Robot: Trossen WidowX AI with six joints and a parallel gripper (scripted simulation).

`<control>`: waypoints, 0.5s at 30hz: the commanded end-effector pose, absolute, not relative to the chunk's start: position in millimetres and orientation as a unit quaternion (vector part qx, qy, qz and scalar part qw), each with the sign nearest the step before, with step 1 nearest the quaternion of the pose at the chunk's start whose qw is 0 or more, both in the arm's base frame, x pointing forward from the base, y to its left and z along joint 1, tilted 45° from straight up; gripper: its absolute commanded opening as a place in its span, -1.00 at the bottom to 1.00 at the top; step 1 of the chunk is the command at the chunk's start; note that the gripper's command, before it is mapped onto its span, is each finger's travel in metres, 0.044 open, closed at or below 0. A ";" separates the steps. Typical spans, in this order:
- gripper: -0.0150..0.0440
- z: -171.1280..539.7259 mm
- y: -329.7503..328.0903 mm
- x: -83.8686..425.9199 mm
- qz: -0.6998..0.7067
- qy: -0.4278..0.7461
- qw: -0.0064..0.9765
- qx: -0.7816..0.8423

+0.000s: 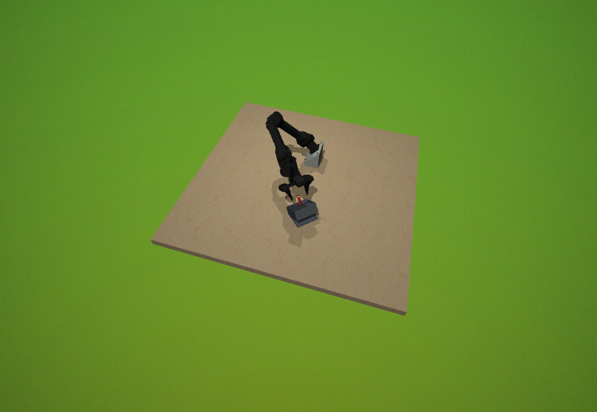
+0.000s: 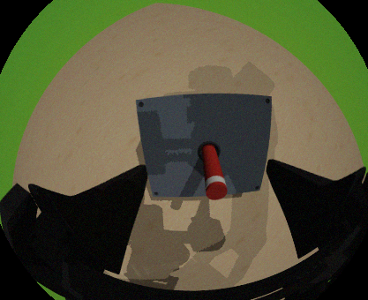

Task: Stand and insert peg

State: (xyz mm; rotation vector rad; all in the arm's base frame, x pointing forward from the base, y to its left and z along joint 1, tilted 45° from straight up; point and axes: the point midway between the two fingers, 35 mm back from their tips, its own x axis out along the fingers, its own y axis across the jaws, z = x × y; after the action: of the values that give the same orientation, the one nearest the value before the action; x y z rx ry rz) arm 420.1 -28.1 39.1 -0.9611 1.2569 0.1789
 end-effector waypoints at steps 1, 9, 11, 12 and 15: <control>1.00 52.3 -24.4 418.4 0.076 0.561 0.703 -0.431; 1.00 67.0 -16.4 411.9 0.078 0.562 0.702 -0.431; 1.00 70.6 -14.4 410.2 0.079 0.562 0.702 -0.431; 1.00 72.5 -13.4 409.2 0.079 0.562 0.702 -0.431; 1.00 77.9 -10.2 406.4 0.079 0.563 0.701 -0.431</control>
State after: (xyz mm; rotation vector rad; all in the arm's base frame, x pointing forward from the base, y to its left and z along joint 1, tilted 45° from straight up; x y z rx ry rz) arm 408.1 -13.2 66.1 -0.9615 1.2635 0.1870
